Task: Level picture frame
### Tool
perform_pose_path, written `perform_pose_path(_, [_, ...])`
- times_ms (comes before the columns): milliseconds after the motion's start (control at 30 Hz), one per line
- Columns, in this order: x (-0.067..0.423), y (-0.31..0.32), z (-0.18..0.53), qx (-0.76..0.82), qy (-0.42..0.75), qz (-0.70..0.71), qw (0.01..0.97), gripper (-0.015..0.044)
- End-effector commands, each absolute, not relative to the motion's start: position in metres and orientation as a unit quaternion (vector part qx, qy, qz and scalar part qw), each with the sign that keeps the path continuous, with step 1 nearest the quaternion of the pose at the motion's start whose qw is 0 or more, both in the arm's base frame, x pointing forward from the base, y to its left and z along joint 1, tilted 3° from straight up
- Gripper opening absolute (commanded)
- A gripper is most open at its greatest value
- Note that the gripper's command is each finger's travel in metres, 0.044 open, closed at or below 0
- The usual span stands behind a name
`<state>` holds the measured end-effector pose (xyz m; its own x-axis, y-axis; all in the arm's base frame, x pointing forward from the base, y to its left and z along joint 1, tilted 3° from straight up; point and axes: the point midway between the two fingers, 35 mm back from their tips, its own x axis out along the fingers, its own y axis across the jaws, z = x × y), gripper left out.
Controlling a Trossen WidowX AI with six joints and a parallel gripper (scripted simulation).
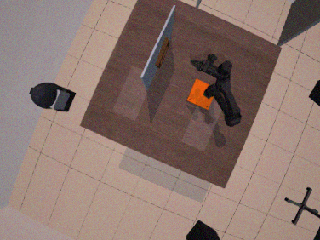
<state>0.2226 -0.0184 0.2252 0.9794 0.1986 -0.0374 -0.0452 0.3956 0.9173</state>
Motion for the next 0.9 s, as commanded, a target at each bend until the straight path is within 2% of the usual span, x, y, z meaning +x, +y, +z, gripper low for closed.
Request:
perform_pose_path(0, [0.222, -0.018, 0.225, 0.544, 0.072, 0.075, 0.833, 0.026])
perform_pose_path(267, [0.224, -0.019, 0.225, 0.546, 0.07, 0.073, 0.832, 0.026])
perform_pose_path(633, [0.289, 0.001, 0.19, 0.593, 0.073, 0.073, 0.799, 0.026])
perform_pose_path(867, [0.292, 0.004, 0.187, 0.596, 0.074, 0.073, 0.796, 0.026])
